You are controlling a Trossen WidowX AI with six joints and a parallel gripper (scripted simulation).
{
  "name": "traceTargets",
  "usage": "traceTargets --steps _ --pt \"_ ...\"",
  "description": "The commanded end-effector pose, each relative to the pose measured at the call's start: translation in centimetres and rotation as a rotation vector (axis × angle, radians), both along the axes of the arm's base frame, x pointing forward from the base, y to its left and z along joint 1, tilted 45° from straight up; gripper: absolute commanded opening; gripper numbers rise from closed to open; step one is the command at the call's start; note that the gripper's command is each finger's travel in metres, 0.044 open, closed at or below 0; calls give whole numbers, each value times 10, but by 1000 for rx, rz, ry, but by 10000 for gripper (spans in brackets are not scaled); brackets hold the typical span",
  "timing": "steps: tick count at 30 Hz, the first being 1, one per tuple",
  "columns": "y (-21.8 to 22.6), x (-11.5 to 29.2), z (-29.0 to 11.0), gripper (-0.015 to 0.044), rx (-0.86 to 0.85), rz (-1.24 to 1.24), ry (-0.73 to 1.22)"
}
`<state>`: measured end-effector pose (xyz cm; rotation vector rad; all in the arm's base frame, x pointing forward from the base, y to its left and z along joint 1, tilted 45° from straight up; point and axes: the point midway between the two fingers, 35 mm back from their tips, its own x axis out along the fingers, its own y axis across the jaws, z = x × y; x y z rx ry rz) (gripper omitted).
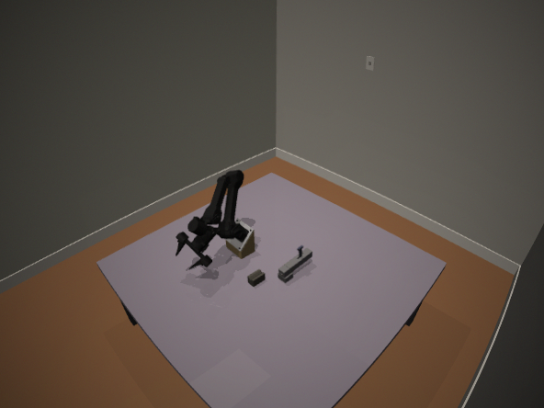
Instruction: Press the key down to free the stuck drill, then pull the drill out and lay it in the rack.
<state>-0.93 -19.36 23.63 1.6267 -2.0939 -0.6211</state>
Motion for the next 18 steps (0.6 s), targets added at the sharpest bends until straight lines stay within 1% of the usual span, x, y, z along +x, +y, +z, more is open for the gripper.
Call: traceTargets --steps 1,8,10,15,18 --pt "0 0 0 374 0 0 0" --pt "0 0 0 190 0 0 0" --pt "-2 7 -1 137 33 28 38" --pt "-14 60 -9 6 240 247 339" --pt "-15 95 -17 0 340 392 545"
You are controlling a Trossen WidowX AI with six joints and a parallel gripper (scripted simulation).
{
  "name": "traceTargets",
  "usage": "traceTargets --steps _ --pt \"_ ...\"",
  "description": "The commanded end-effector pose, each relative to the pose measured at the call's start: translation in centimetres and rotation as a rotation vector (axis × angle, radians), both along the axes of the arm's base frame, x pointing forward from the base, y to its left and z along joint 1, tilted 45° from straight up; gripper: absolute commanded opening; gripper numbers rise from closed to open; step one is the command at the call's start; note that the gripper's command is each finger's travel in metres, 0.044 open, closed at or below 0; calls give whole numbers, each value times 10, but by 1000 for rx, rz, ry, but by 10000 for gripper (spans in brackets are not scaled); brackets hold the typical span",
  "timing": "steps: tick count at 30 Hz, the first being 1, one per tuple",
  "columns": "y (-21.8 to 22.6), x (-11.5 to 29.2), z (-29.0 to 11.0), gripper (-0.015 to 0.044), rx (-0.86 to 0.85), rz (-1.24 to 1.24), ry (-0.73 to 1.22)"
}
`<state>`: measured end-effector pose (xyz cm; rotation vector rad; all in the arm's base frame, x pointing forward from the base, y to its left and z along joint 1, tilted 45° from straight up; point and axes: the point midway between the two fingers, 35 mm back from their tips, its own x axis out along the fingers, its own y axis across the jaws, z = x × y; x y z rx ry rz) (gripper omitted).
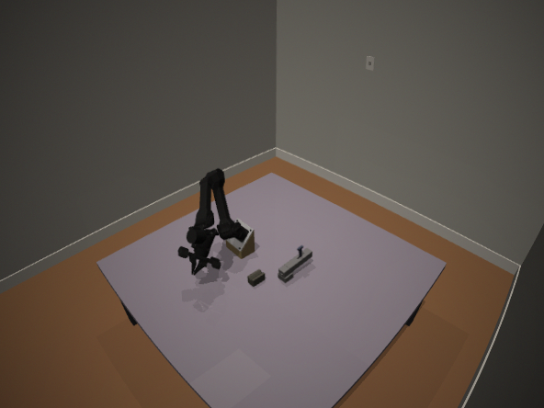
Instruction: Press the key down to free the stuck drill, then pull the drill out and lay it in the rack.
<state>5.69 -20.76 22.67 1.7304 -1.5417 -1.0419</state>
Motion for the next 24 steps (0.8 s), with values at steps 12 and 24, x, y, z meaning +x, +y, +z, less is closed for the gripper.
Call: traceTargets --steps 12,24 --pt "55 173 -57 0 253 803 987" --pt "186 250 -135 0 117 1385 1967"
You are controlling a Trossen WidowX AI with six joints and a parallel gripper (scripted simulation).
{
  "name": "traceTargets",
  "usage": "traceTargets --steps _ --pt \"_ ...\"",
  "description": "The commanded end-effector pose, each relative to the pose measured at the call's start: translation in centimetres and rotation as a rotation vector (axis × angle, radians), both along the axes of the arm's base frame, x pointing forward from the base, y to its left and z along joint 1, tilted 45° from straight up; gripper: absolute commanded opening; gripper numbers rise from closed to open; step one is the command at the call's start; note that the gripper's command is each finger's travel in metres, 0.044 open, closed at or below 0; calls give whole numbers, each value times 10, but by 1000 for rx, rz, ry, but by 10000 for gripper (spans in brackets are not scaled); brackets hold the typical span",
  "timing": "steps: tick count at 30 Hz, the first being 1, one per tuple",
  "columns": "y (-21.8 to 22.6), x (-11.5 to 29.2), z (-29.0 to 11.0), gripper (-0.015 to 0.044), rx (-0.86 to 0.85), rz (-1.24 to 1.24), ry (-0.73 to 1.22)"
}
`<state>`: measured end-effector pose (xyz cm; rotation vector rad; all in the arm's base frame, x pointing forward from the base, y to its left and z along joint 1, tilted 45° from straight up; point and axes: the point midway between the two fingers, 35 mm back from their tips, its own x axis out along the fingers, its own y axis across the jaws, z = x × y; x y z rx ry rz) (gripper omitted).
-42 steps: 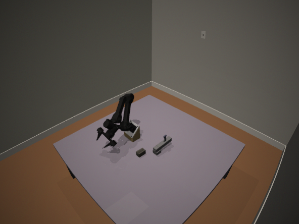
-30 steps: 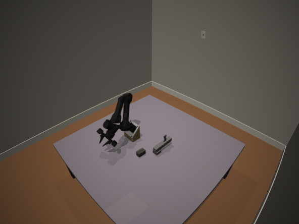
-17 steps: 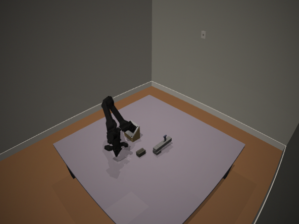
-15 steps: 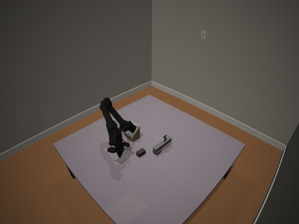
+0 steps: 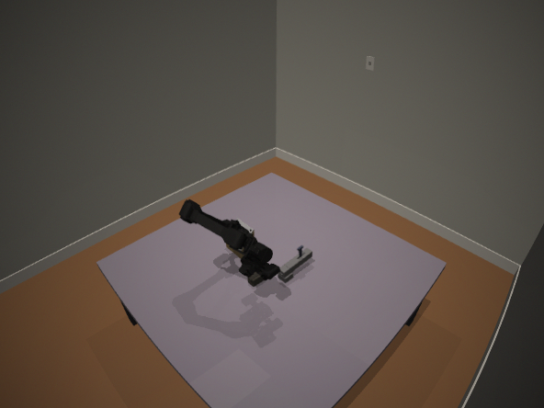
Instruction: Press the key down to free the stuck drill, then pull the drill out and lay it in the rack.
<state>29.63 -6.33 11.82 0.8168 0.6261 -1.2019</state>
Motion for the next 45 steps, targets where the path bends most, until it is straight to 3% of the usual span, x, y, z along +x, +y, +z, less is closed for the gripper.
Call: traceTargets --steps 1,16,45 --pt "55 12 -34 0 -56 282 286" --pt "194 -14 -132 0 -332 1063 1134" --pt "183 -13 -147 0 -337 1071 1144"
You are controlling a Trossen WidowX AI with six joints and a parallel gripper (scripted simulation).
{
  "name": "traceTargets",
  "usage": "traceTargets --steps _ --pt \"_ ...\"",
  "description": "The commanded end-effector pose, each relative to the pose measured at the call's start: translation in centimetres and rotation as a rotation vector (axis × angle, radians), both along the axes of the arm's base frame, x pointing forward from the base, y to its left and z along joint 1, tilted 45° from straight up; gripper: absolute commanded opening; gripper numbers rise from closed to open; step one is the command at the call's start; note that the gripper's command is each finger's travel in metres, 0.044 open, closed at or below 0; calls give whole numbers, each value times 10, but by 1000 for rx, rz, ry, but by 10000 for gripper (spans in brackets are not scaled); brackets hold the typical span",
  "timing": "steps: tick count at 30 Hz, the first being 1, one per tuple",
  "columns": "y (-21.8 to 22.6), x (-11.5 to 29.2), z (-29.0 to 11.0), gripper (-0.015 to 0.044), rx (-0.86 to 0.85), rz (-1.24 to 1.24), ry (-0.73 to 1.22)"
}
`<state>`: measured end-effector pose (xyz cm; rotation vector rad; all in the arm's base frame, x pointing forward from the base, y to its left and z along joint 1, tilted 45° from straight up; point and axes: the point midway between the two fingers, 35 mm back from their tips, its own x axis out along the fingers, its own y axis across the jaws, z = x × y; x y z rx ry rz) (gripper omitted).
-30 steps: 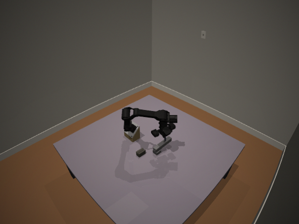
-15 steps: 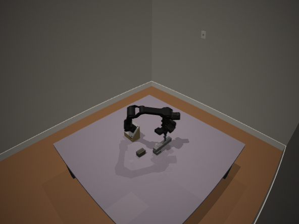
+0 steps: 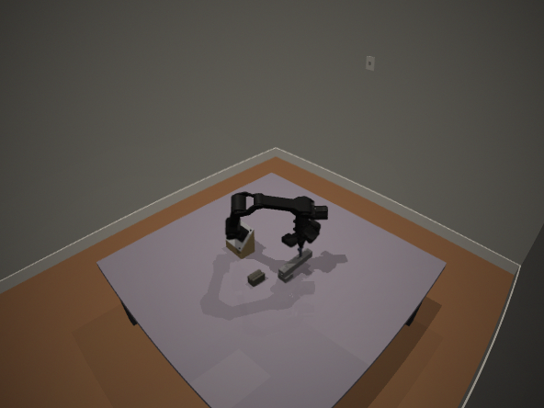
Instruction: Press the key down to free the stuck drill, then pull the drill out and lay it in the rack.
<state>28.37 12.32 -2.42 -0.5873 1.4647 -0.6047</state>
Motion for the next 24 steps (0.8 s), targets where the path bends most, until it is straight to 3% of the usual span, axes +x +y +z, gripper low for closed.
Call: traceTargets --steps 1,24 --pt "-4 0 -4 0 -6 -2 10" --pt "-9 -2 -10 0 -7 -2 10"
